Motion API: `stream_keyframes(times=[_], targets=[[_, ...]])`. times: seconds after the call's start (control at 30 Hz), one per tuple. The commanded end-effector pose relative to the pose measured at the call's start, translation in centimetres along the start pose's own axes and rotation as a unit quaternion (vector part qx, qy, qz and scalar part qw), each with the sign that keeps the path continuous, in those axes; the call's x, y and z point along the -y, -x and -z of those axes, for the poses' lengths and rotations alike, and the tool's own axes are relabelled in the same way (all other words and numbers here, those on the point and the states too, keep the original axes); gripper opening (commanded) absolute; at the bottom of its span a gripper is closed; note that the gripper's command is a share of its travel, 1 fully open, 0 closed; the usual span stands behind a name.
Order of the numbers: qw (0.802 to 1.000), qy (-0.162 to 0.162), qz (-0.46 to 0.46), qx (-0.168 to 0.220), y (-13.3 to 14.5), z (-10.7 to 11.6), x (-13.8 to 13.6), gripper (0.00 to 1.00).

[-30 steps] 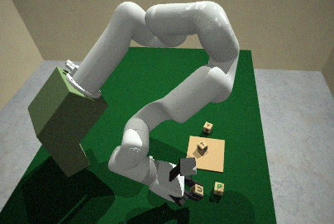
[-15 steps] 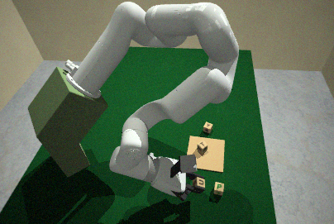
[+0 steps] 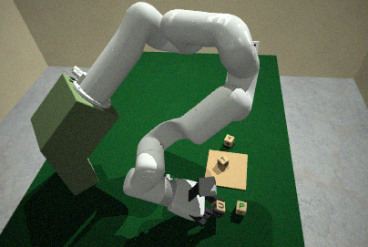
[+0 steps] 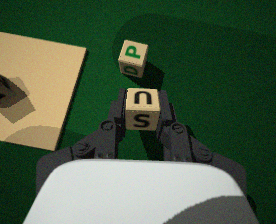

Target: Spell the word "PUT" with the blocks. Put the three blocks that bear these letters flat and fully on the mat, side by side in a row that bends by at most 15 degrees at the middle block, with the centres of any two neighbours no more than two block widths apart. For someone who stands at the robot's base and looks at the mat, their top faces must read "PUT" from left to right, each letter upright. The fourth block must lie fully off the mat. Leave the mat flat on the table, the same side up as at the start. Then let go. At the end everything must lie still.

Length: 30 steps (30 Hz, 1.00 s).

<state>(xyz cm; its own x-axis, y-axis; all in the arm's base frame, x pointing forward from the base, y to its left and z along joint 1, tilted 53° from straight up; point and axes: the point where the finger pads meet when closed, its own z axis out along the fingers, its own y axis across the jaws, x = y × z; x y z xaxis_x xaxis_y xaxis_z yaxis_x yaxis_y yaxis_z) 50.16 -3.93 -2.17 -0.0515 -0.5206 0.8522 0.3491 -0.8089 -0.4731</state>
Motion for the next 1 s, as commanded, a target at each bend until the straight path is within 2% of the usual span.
stream_keyframes(times=[0.0,0.97], targets=[[1.000,0.001,0.000,-0.001,0.80,-0.61,-0.15,0.27],[1.000,0.001,0.000,-0.001,1.32,-0.94,-0.16,0.27]])
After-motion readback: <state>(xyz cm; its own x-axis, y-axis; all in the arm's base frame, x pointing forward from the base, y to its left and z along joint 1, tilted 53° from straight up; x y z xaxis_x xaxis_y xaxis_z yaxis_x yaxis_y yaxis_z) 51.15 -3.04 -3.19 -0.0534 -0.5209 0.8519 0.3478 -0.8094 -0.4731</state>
